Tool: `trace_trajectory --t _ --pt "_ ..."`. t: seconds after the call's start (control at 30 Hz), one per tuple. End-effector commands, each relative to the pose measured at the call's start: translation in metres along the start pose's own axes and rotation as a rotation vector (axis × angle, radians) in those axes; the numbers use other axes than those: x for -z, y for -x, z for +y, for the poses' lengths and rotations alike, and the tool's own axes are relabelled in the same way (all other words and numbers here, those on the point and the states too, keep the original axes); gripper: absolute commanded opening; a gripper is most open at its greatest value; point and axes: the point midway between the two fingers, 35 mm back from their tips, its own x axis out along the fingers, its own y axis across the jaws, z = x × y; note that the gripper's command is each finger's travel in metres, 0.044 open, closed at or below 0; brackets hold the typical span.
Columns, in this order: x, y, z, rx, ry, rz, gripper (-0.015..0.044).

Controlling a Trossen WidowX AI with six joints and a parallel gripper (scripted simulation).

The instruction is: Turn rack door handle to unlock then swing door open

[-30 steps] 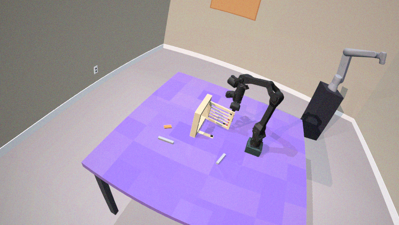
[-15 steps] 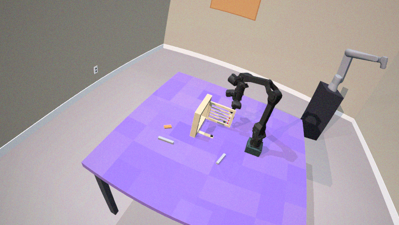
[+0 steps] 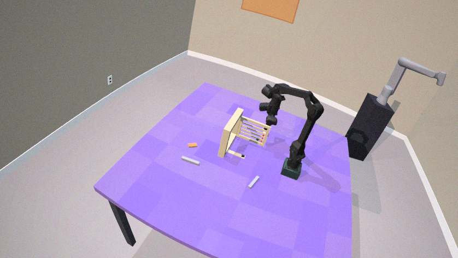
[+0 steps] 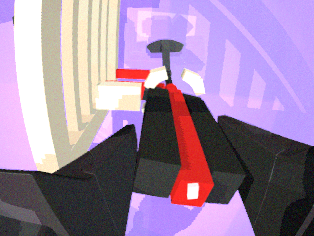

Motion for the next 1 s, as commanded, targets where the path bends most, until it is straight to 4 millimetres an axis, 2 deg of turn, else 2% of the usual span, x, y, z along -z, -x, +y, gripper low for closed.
trace_trajectory --t 0.0,0.97 --pt "0.000 0.000 0.000 -0.001 0.004 -0.001 0.0281" --pt "-0.002 0.034 -0.002 -0.001 0.003 -0.002 0.0281"
